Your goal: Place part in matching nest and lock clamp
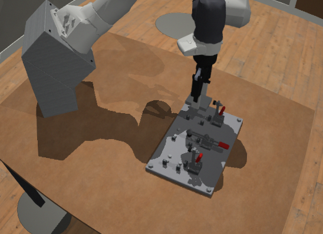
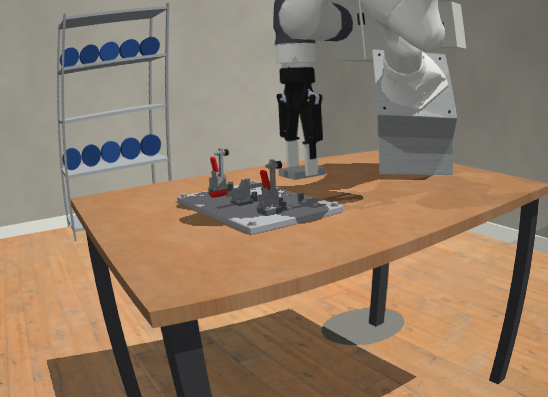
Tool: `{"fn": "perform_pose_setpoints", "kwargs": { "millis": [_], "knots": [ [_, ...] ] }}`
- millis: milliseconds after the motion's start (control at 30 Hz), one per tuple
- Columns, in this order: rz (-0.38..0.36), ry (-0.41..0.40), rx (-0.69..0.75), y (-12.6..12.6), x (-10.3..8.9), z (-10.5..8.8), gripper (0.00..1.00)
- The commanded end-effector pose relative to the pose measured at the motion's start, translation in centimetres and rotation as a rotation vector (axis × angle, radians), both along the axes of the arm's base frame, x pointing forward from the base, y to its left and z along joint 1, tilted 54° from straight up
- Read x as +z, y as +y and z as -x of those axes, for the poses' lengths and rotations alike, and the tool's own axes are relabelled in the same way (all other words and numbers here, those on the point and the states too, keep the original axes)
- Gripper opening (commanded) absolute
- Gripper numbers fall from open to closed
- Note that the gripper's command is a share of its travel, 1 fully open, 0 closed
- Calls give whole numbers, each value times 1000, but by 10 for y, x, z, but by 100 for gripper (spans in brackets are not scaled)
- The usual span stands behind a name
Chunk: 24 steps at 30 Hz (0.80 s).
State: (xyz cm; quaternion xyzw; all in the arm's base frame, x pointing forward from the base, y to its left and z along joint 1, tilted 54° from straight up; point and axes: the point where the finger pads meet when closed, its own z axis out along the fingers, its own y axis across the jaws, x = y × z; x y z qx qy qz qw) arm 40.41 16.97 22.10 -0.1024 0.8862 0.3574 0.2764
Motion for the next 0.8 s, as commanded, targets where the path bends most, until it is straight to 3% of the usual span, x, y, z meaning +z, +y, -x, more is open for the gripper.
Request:
{"fn": "perform_pose_setpoints", "kwargs": {
  "millis": [0,767],
  "knots": [
    [0,-1,-2,-1,2,-1,0],
    [10,-17,12,-1,2,-1,0]
  ]
}}
